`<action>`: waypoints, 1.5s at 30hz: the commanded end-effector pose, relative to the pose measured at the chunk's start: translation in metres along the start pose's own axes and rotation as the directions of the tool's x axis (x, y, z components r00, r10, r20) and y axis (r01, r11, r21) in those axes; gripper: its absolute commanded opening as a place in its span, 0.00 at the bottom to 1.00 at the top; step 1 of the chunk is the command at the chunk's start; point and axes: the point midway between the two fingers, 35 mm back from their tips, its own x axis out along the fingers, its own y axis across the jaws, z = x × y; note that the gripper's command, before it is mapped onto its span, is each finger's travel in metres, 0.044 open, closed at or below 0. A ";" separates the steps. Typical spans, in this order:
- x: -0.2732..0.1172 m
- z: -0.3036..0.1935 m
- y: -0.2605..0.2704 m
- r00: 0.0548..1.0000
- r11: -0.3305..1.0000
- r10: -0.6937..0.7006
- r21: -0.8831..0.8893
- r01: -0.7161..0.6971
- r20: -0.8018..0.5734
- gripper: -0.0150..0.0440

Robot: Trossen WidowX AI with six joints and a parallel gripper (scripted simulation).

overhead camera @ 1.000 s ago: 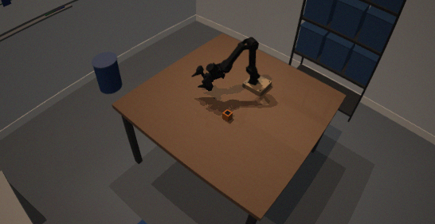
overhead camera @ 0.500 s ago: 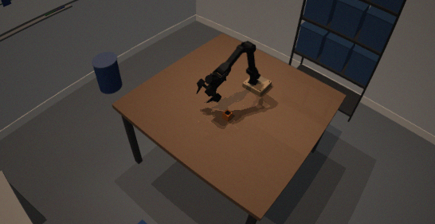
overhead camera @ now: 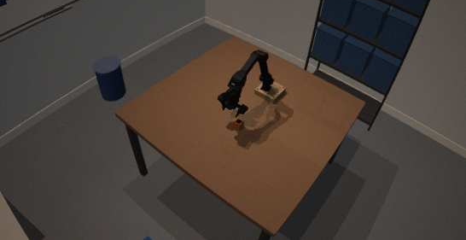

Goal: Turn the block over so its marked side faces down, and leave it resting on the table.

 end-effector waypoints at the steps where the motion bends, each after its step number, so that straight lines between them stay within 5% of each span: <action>1: -0.021 -0.014 0.049 0.982 0.989 0.107 0.115 -0.090 -0.153 1.00; 45: 0.051 -0.026 0.059 0.982 0.989 0.107 0.115 -0.090 -0.154 1.00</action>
